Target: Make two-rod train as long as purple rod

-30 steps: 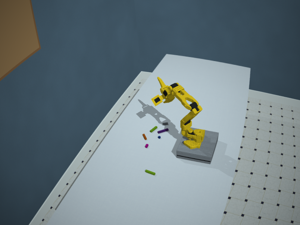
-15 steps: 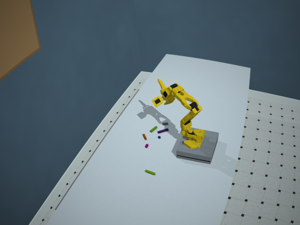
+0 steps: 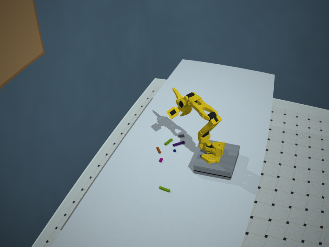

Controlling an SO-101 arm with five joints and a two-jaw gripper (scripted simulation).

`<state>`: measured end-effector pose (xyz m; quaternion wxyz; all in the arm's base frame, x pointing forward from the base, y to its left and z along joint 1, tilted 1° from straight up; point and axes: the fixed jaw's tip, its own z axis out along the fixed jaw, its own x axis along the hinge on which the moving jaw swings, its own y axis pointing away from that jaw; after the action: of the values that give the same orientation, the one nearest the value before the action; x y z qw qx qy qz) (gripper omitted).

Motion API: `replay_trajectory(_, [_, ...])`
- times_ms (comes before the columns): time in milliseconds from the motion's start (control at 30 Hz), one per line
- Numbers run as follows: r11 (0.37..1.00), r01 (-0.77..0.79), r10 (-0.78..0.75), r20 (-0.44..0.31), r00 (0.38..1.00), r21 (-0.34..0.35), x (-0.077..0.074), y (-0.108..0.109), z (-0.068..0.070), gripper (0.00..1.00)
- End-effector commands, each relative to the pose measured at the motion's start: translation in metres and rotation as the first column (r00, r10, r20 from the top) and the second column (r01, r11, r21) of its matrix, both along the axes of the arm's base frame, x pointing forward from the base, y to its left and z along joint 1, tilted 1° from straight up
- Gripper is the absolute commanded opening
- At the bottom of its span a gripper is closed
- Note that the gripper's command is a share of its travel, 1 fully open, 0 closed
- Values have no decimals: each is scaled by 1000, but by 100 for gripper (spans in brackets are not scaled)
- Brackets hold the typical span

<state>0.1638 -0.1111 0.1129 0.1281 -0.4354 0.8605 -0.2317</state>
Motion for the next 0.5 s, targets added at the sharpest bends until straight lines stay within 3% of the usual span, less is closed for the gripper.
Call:
replay_trajectory(0, [1000,5,-5,-5,1000,9,-2,1,-1,100])
replay_trajectory(467, [1000,11,-11,-13,1000,18,-3,2,-4,100])
